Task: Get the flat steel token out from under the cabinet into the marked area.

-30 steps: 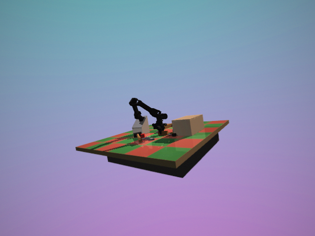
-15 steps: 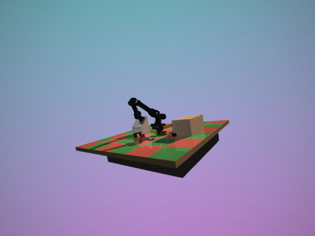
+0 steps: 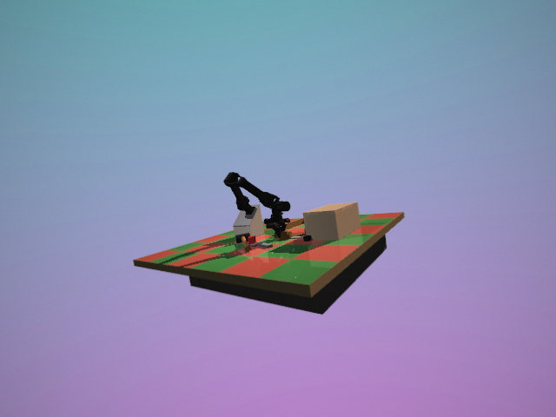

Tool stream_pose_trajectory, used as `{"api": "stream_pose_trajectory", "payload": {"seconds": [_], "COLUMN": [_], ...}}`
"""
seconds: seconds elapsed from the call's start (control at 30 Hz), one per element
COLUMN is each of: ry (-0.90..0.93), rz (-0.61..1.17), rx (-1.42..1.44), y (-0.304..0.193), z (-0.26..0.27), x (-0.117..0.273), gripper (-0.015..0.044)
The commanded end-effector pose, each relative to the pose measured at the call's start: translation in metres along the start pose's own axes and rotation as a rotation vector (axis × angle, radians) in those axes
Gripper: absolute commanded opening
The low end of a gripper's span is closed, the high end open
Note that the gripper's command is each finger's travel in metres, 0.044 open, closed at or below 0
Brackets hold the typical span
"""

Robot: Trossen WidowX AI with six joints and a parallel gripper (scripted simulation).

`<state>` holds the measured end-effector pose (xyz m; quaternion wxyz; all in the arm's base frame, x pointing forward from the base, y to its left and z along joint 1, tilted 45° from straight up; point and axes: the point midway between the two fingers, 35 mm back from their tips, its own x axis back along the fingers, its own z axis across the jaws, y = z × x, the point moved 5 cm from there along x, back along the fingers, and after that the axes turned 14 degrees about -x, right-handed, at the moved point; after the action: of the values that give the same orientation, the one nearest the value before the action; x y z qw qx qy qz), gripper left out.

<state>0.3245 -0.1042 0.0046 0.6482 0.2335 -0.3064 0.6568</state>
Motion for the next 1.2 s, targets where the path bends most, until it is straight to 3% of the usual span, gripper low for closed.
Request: {"api": "stream_pose_trajectory", "payload": {"seconds": [0.0, 1.17], "ry": [-0.003, -0.002], "rz": [-0.006, -0.008], "rx": [0.008, 0.009], "y": [0.008, 0.045], "z": [0.001, 0.015], "x": [-0.001, -0.001], "gripper": [0.0000, 0.0000]}}
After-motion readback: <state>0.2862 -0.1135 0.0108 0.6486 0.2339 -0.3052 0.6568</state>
